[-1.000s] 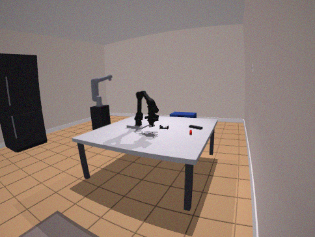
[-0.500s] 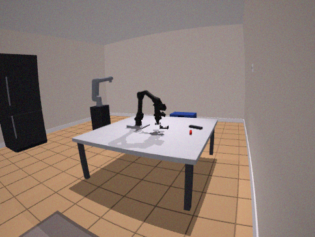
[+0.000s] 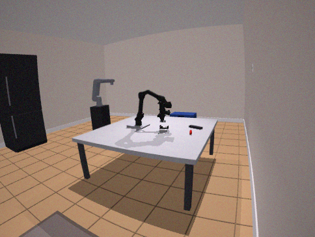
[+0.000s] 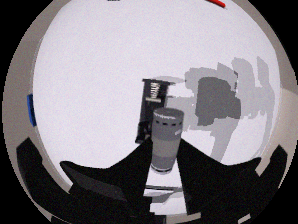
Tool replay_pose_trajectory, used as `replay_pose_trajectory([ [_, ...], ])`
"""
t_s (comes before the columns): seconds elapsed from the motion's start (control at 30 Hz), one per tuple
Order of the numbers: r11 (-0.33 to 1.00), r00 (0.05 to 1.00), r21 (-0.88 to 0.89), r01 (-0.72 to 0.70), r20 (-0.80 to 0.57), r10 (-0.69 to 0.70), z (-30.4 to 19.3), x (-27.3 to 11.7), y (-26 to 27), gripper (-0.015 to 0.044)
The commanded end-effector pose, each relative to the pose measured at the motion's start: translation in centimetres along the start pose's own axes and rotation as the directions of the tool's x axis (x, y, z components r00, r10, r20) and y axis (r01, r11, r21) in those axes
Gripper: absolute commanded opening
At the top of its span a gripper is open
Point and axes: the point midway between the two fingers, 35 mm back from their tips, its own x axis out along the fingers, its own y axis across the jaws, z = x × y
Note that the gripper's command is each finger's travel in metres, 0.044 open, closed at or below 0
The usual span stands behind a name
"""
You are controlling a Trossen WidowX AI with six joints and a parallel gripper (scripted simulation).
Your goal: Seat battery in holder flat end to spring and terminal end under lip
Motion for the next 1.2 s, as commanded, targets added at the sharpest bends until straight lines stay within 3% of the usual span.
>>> replay_pose_trajectory([
  [0.0,0.994,1.000,0.107,0.001,0.001,-0.001,0.7,-0.3,1.7,0.0083],
  [0.3,0.994,1.000,0.111,-0.003,-0.010,0.005,0.6,-0.1,1.7,0.0083],
  [0.8,0.994,0.968,0.107,0.002,-0.248,0.025,-0.1,3.7,1.7,0.0083],
  [1.17,0.994,0.953,0.107,0.004,-0.302,0.028,0.1,4.1,1.7,0.0083],
])
